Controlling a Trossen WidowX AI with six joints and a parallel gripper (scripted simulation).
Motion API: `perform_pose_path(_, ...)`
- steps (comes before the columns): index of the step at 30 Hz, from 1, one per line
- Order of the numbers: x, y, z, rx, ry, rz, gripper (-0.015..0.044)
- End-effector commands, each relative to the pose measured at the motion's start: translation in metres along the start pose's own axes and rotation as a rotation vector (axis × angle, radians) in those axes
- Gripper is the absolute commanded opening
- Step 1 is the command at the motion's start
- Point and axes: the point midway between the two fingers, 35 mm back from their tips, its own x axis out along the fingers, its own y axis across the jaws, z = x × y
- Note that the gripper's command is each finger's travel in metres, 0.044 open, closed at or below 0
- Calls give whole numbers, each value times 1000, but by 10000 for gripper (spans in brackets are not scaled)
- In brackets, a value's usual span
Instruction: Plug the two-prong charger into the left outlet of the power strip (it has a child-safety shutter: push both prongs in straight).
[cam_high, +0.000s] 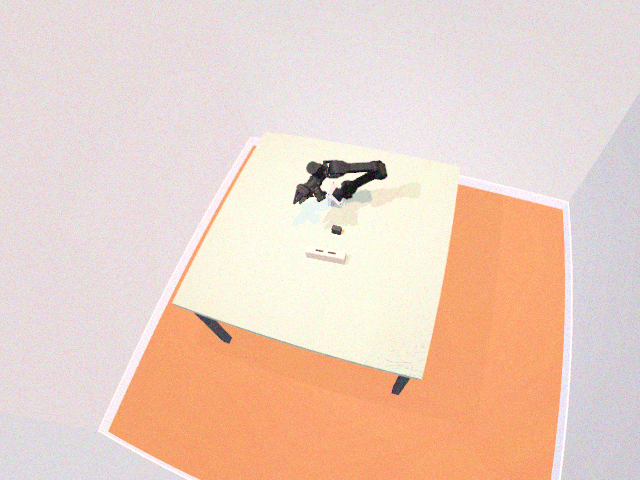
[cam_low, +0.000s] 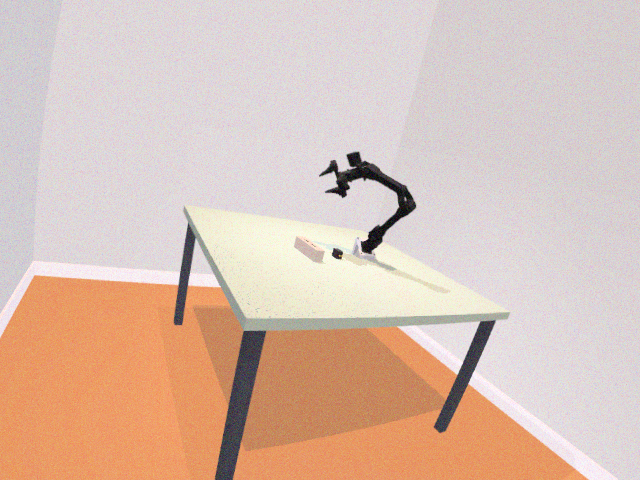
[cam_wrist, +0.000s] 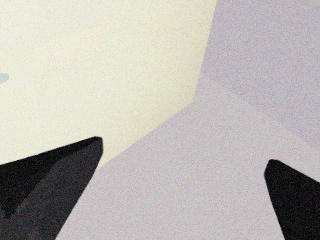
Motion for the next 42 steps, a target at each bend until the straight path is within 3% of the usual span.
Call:
perform_pose_path(1, 13, 26, 20, -7, -44, 94, 440)
perform_pose_path(19, 36, 125, 95, -86, -231, 464, 440)
perform_pose_path(42, 11, 227, 164, -224, -422, 875, 440)
